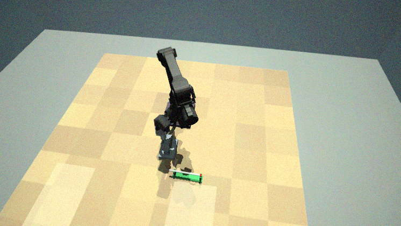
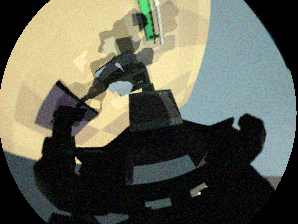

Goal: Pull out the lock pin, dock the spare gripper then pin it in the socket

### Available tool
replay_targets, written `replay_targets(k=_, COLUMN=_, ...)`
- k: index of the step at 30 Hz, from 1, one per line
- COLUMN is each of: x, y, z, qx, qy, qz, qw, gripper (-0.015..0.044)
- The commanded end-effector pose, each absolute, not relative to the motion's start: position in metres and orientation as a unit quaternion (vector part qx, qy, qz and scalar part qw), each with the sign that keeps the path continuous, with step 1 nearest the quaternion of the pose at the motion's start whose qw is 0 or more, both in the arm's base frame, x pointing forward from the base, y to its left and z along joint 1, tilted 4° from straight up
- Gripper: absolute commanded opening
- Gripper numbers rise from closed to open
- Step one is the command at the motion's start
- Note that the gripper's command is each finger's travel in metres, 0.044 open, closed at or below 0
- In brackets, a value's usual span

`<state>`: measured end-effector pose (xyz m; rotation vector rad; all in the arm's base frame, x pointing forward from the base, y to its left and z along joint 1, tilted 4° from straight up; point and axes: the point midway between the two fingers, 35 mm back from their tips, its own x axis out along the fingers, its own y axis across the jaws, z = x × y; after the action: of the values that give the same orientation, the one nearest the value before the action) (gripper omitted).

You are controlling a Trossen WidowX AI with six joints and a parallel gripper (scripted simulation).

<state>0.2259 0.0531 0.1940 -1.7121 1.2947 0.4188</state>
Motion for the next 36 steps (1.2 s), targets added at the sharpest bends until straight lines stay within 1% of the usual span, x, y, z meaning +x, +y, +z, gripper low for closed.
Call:
replay_targets(k=1, x=0.223, y=0.057, z=0.201, qx=-0.722, qy=0.511, qz=0.169, qw=0.434, gripper=0.0)
replay_targets(k=10, x=0.216, y=0.066, z=0.212, qx=-0.768, qy=0.483, qz=0.172, qw=0.383, gripper=0.0)
replay_targets(k=21, x=0.221, y=0.067, z=0.2, qx=-0.768, qy=0.502, qz=0.186, qw=0.351, gripper=0.0)
replay_targets(k=36, x=0.229, y=0.068, z=0.183, qx=-0.768, qy=0.505, qz=0.186, qw=0.347, gripper=0.0)
